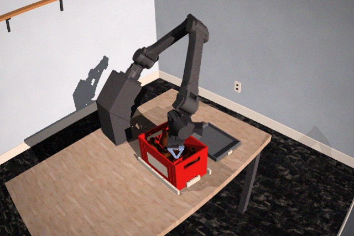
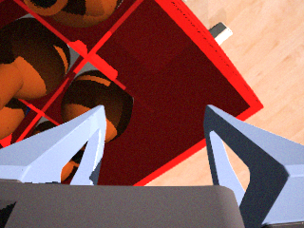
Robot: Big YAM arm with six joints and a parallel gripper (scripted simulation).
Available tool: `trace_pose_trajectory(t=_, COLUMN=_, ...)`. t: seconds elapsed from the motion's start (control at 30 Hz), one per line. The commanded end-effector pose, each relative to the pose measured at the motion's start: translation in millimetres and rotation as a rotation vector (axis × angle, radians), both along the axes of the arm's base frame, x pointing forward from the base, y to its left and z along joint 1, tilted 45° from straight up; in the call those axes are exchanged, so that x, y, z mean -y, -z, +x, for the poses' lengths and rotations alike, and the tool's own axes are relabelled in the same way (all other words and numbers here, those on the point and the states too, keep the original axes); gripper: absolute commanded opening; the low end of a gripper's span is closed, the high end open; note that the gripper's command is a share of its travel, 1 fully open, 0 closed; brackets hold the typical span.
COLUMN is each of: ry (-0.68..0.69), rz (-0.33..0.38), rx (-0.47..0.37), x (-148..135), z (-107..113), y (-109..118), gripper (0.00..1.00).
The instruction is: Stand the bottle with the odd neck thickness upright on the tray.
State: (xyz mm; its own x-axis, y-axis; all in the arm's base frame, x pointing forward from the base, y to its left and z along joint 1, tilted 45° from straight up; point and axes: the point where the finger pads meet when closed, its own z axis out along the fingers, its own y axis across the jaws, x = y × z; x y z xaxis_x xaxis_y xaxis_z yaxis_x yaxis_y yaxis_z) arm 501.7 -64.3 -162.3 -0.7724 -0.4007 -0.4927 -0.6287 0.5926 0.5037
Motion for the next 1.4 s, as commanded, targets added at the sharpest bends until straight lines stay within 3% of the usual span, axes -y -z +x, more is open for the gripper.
trace_pose_trajectory(t=0.0, ry=0.011, rz=0.005, rx=-0.002, x=7.6, z=-6.8, y=14.0, gripper=0.61)
trace_pose_trajectory(t=1.37, ry=0.013, rz=0.003, rx=-0.002, x=8.0, z=-5.8, y=14.0, gripper=0.61)
